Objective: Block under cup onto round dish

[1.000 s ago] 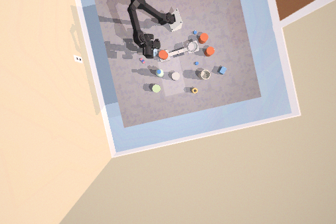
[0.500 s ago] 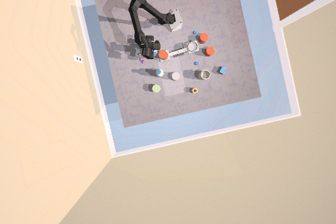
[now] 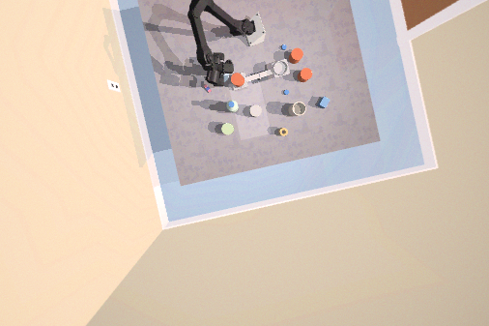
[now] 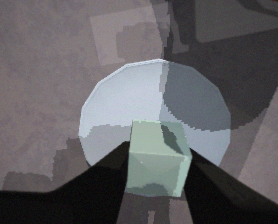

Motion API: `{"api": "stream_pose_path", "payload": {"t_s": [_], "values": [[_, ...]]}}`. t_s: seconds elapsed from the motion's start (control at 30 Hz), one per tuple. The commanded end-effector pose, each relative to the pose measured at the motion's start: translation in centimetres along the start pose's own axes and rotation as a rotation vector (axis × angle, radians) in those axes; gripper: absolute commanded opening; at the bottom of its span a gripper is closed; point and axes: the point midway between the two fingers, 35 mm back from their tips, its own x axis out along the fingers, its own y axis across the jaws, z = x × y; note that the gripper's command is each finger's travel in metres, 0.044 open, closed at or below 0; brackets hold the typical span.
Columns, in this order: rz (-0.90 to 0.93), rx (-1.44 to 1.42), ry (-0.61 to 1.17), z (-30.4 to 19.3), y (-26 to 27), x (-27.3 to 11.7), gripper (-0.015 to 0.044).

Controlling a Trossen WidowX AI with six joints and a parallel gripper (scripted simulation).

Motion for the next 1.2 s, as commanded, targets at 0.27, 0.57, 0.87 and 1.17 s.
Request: {"api": "stream_pose_path", "payload": {"t_s": [0.27, 0.57, 0.87, 1.17], "values": [[0.0, 0.002, 0.001, 0.0, 0.0, 0.0, 0.0315], [-0.022, 0.066, -0.013, -0.1, -0.4, -1.5, 0.044], [0.002, -0.007, -0.009, 0.2, 0.0, -5.6, 0.044], [-0.004, -0.003, -0.013, 0.0, 0.2, -9.0, 0.044]]}}
